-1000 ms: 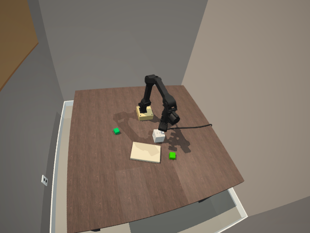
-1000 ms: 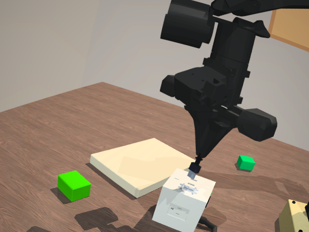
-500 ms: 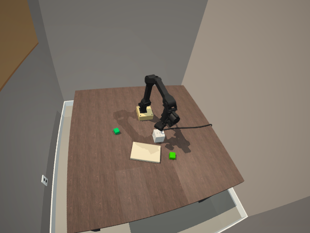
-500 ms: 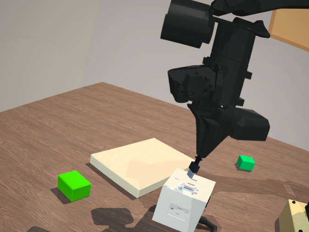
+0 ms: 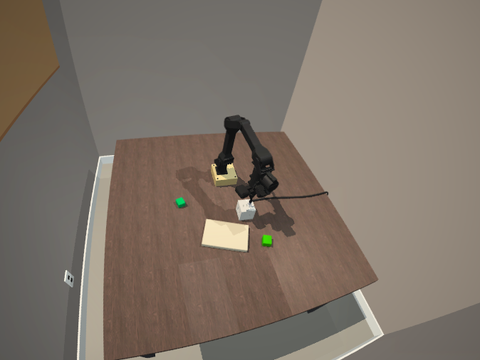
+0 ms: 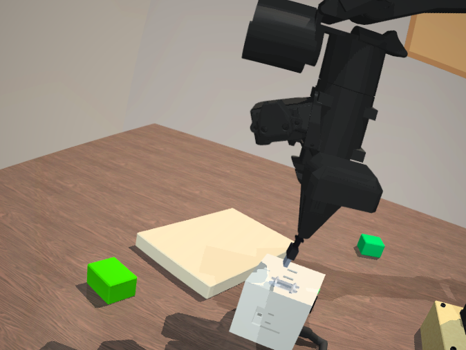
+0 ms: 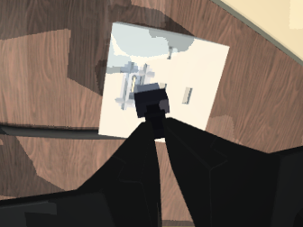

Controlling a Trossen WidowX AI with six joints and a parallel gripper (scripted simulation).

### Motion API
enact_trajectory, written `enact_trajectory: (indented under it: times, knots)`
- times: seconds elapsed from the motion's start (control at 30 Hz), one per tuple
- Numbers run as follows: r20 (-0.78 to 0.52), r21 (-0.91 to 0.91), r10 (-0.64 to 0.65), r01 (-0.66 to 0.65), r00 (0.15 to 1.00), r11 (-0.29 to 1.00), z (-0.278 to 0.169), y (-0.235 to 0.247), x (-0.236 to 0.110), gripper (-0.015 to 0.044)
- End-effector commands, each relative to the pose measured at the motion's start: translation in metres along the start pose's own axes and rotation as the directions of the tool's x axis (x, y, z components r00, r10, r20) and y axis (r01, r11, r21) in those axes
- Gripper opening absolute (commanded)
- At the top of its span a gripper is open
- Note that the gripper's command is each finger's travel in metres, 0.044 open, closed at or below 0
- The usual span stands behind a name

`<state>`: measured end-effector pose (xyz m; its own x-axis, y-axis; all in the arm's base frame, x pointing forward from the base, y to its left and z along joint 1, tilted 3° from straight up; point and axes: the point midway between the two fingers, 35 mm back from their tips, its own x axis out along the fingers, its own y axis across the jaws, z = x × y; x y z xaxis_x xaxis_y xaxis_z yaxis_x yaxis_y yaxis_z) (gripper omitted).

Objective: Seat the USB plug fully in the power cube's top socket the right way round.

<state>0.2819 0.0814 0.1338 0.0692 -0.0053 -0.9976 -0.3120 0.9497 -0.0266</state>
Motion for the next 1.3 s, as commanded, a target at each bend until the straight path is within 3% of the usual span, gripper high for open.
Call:
enact_trajectory:
  times: [0.0, 0.6, 1.27]
  knots:
    - [0.000, 0.114, 0.000, 0.000, 1.000, 0.994, 0.0000, 0.0000, 0.0003, 0.0000]
    - [0.000, 0.552, 0.000, 0.000, 1.000, 0.834, 0.0000, 0.0000, 0.0003, 0.0000]
    - [0.000, 0.895, 0.000, 0.000, 1.000, 0.446, 0.0000, 0.0000, 0.0003, 0.0000]
